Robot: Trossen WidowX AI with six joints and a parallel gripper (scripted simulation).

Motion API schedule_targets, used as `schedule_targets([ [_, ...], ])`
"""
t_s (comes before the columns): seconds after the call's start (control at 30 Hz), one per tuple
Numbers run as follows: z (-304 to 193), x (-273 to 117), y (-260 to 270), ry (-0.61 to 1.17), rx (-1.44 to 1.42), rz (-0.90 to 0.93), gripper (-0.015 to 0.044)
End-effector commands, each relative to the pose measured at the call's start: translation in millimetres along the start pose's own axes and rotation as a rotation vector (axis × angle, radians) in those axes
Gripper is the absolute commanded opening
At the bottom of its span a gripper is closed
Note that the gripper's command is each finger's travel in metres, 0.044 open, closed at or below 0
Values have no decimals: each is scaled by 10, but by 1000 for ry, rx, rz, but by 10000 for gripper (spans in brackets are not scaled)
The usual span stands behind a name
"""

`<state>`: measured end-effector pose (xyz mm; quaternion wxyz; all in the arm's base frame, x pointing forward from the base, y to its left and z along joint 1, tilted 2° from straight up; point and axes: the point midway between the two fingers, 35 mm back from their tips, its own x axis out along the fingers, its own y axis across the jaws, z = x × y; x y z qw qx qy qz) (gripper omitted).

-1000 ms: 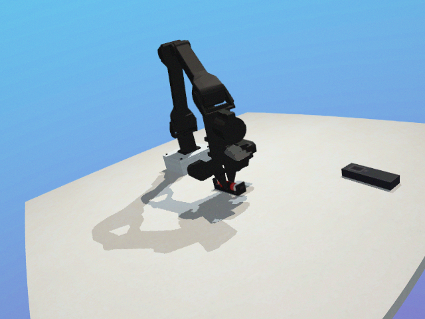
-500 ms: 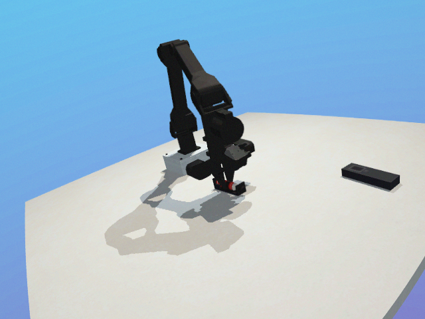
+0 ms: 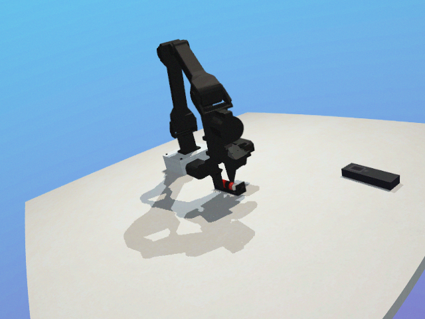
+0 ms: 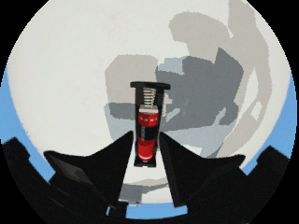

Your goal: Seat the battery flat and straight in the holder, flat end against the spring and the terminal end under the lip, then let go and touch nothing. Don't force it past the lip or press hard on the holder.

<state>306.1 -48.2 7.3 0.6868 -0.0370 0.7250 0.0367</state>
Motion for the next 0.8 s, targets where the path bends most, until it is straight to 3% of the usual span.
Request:
schedule_targets([
  [0.0, -1, -81, 2, -3, -1, 0, 162],
  [0.2, -7, -132, 4, -3, 0, 0, 162],
  [0.27, -8, -175, 4, -2, -1, -1, 214],
  [0.47, -71, -784, 28, -3, 0, 0, 372],
  [0.57, -83, -856, 32, -3, 0, 0, 440],
  [0.77, -80, -856, 31, -3, 0, 0, 440],
])
